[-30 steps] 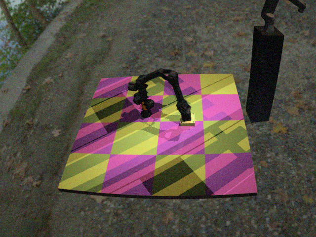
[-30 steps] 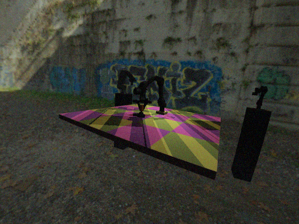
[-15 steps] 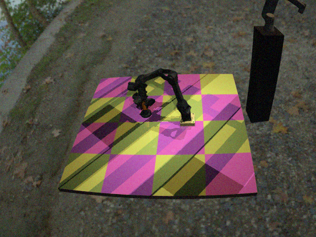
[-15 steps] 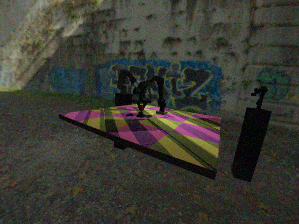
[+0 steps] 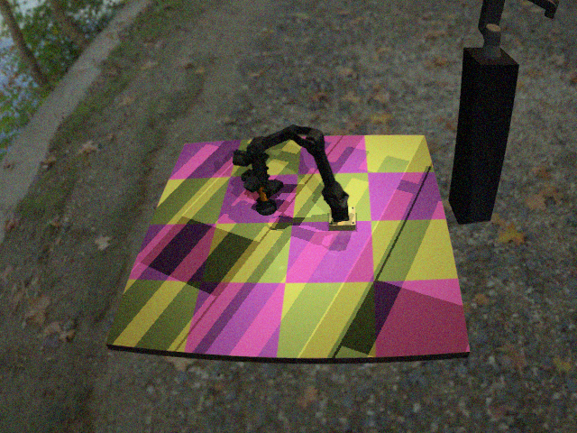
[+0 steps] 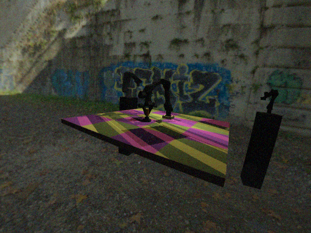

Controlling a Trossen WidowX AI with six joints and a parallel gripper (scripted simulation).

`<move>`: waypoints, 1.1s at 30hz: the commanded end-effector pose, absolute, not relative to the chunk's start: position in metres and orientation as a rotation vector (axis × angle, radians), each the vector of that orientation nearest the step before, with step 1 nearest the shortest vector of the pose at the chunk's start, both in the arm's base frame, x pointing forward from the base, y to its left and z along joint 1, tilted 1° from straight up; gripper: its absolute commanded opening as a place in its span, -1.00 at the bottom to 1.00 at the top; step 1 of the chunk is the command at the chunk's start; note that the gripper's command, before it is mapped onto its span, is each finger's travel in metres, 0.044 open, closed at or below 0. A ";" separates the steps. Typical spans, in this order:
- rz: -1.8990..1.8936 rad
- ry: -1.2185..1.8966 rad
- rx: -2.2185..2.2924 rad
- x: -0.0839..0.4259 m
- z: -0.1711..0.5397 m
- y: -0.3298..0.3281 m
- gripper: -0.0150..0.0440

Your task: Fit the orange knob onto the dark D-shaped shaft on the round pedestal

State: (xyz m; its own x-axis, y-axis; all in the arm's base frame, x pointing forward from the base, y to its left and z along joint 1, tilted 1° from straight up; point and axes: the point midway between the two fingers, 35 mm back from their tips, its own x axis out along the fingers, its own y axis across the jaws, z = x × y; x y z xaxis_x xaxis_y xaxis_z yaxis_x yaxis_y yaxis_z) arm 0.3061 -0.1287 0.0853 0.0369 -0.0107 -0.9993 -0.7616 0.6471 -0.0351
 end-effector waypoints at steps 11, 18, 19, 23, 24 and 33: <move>0.752 1.398 -0.795 0.301 0.090 -0.127 -0.49; 0.816 1.374 -0.860 0.299 0.089 -0.126 -0.49; 0.816 1.374 -0.860 0.299 0.089 -0.126 -0.49; 0.816 1.374 -0.860 0.300 0.088 -0.127 -0.49; 0.816 1.374 -0.860 0.300 0.088 -0.127 -0.49; 0.816 1.373 -0.860 0.305 0.089 -0.128 -0.49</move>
State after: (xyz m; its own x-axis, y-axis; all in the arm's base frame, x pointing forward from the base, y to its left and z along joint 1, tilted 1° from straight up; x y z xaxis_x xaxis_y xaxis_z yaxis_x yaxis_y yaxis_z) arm 0.3016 -0.1275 0.0859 0.0311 -0.0083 -0.9995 -0.8801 0.4738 -0.0313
